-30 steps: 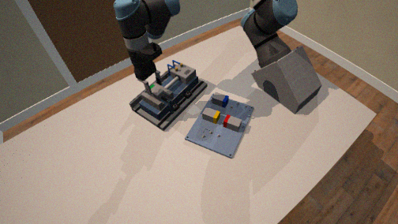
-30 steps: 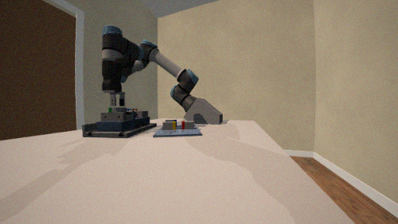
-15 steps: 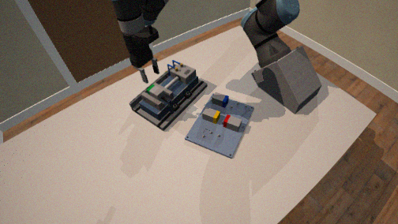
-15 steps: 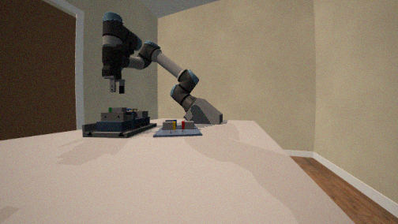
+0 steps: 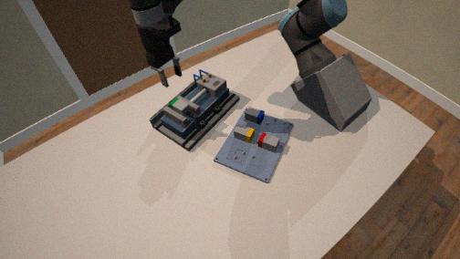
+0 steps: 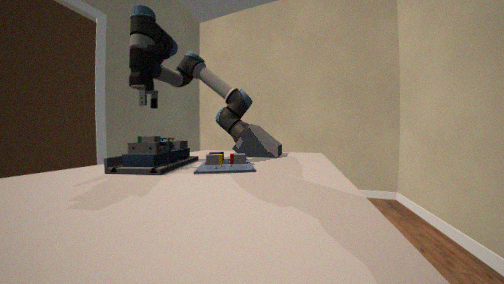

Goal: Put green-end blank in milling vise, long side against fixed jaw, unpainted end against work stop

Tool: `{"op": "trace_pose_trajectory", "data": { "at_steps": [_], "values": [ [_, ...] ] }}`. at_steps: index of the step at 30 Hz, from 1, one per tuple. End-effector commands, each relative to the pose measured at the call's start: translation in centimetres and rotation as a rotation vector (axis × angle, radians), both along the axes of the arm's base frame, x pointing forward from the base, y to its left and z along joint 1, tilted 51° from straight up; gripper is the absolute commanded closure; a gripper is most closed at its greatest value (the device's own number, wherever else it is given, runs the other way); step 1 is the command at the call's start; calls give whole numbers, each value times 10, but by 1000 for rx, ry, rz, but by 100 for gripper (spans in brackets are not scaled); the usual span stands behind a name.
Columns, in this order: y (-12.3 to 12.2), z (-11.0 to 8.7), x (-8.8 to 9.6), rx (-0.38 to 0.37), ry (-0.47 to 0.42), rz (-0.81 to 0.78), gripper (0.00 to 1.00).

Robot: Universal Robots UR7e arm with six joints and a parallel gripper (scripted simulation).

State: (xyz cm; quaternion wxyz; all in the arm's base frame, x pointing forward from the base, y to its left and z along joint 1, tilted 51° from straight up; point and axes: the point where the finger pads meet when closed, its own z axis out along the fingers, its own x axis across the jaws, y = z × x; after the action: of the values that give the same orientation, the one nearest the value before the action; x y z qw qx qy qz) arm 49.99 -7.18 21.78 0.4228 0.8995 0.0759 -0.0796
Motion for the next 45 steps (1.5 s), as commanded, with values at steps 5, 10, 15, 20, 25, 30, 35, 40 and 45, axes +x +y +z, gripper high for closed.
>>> {"op": "trace_pose_trajectory", "data": {
  "at_steps": [5, 10, 15, 20, 25, 30, 35, 40, 45],
  "values": [
    [-2, -2, 0, 0, 0, -1, 0],
    [-6, -5, 0, 0, 0, -1, 0],
    [-6, -5, 0, 0, 0, -1, 0],
    [-6, -5, 0, 0, 0, -1, 0],
    [-10, -8, -1, 0, 0, -1, 0],
    [-10, -8, -1, 0, 0, -1, 0],
    [-10, -8, -1, 0, 0, -1, 0],
    [-11, -9, -1, 0, 0, -1, 0],
    [-12, -10, -1, 0, 0, -1, 0]
  ]
}}
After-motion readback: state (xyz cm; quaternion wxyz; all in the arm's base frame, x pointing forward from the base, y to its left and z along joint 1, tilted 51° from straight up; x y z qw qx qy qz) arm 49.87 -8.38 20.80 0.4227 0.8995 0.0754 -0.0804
